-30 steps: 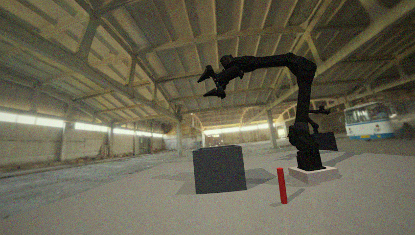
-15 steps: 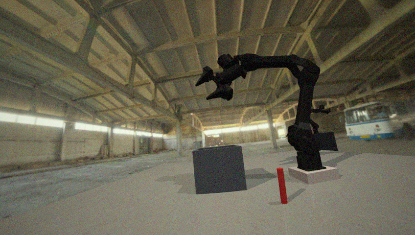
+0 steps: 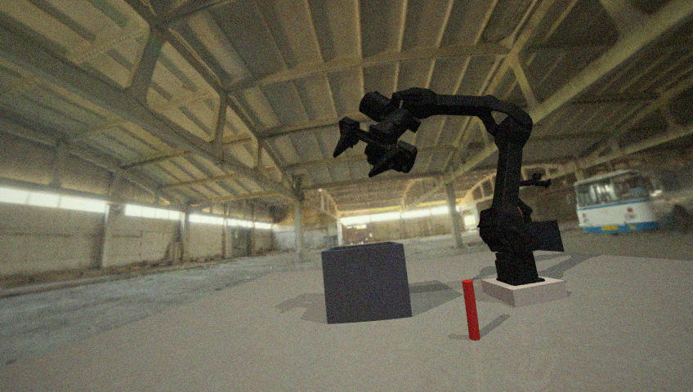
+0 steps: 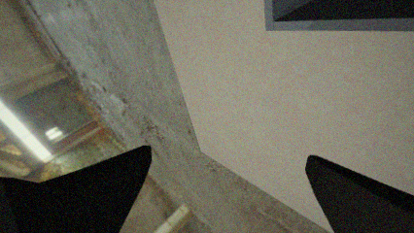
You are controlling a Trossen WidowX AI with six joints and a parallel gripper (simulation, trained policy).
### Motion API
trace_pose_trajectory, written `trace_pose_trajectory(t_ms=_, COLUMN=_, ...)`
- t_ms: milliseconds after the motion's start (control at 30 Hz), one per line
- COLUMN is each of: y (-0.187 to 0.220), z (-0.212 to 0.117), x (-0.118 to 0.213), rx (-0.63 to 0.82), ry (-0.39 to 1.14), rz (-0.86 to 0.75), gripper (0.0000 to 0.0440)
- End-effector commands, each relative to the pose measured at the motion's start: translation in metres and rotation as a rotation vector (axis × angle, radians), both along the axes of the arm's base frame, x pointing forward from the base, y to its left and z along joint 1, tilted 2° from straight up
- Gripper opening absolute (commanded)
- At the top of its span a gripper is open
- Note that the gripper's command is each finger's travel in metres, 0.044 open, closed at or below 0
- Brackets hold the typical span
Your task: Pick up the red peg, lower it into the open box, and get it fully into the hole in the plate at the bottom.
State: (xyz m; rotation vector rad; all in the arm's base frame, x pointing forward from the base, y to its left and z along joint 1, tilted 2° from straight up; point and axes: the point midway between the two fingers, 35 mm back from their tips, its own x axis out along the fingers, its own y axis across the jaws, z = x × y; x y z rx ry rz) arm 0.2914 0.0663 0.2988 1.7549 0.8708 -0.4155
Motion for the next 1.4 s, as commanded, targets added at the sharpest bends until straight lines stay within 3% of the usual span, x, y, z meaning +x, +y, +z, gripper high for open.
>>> trace_pose_trajectory(t_ms=0, y=0.013, z=-0.015, x=-0.01, rx=0.018, ry=0.072, rz=0.035, gripper=0.0436)
trace_pose_trajectory(t_ms=733, y=0.068, z=-0.11, x=-0.092, rx=-0.075, ry=0.566, rz=0.221, gripper=0.044)
trace_pose_trajectory(t_ms=1367, y=0.069, z=-0.172, x=-0.131, rx=-0.263, ry=0.767, rz=0.326, gripper=0.044)
